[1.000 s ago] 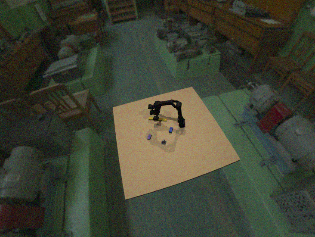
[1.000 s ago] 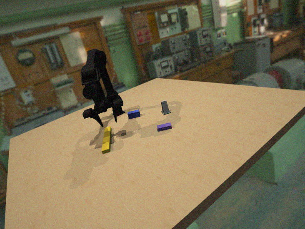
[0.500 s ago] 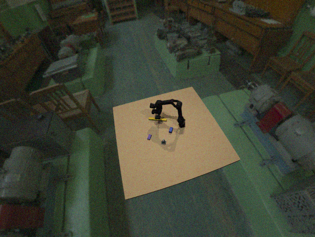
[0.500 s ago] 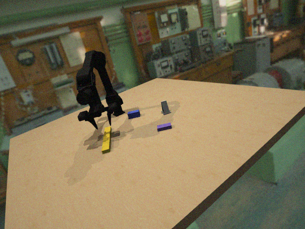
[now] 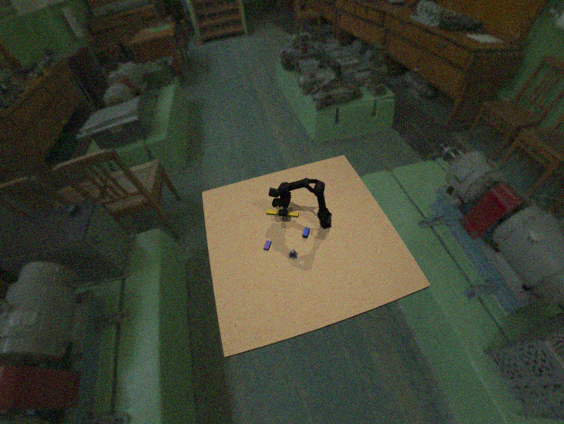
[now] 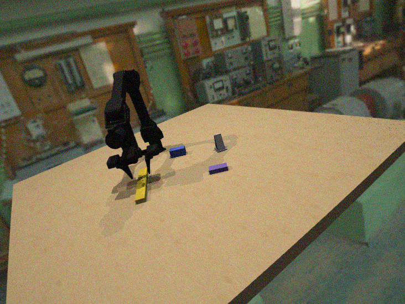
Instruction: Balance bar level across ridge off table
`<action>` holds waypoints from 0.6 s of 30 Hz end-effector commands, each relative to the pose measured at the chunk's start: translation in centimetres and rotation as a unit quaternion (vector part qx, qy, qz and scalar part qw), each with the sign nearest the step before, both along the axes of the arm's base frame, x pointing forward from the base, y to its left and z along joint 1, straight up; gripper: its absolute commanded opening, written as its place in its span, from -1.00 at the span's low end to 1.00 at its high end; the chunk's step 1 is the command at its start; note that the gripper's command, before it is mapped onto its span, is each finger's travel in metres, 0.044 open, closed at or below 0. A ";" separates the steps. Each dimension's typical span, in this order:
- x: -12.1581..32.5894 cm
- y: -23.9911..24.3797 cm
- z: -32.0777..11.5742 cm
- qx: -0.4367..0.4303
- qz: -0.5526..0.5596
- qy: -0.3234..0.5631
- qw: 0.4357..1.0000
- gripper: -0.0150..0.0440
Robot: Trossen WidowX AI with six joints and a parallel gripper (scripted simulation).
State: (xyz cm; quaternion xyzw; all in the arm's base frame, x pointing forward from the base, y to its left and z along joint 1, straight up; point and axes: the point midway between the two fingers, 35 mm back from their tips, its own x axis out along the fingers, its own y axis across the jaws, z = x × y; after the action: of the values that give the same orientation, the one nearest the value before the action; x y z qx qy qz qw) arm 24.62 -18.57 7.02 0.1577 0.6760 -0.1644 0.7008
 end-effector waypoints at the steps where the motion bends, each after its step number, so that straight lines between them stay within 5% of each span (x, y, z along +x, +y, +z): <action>1: -0.2 0.0 -0.9 0.000 0.003 0.005 1.000 0.58; 18: -0.2 0.0 -2.3 0.000 0.003 0.005 1.000 0.58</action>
State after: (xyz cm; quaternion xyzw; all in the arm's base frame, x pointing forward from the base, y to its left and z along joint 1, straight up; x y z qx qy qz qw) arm 24.54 -18.51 4.92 0.1586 0.6782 -0.1634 0.6987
